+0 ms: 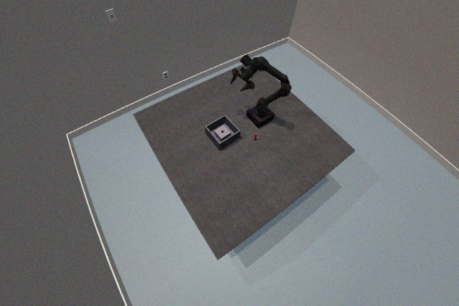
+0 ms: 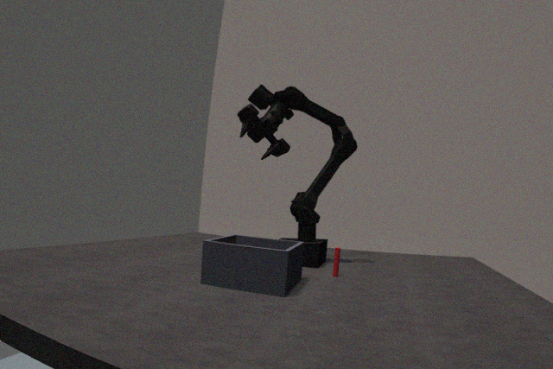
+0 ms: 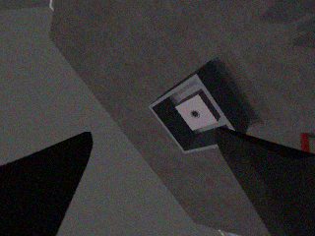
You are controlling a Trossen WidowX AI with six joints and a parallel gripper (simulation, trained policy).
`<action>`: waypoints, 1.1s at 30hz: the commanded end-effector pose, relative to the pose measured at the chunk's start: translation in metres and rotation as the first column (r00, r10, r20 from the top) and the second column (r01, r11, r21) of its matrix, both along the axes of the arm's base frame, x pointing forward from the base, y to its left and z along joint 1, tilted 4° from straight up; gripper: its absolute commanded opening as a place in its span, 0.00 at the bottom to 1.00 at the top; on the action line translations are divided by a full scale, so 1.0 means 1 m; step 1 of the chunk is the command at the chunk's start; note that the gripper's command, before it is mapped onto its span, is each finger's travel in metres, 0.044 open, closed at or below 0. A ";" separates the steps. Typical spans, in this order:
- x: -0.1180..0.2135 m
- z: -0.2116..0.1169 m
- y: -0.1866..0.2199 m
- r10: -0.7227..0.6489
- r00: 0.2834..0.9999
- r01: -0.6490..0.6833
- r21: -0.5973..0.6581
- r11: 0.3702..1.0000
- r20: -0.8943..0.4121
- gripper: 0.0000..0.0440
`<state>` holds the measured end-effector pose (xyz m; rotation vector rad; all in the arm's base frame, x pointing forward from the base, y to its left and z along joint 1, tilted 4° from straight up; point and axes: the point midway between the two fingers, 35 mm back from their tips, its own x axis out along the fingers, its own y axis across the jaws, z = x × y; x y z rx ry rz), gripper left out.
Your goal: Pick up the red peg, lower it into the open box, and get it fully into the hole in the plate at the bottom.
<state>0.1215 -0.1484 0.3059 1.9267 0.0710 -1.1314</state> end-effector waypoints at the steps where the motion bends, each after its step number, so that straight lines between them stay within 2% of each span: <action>1: 0.008 -0.012 0.002 0.086 0.994 -0.084 0.022 0.996 -0.062 1.00; 8: 0.029 -0.035 0.014 0.293 0.938 -0.286 0.063 0.956 -0.188 1.00; 15: 0.049 -0.057 0.032 0.483 0.823 -0.470 0.120 0.875 -0.298 1.00; 24: 0.070 -0.086 0.065 0.677 0.604 -0.655 0.221 0.722 -0.420 1.00; 33: 0.083 -0.113 0.105 0.781 0.355 -0.755 0.336 0.564 -0.514 1.00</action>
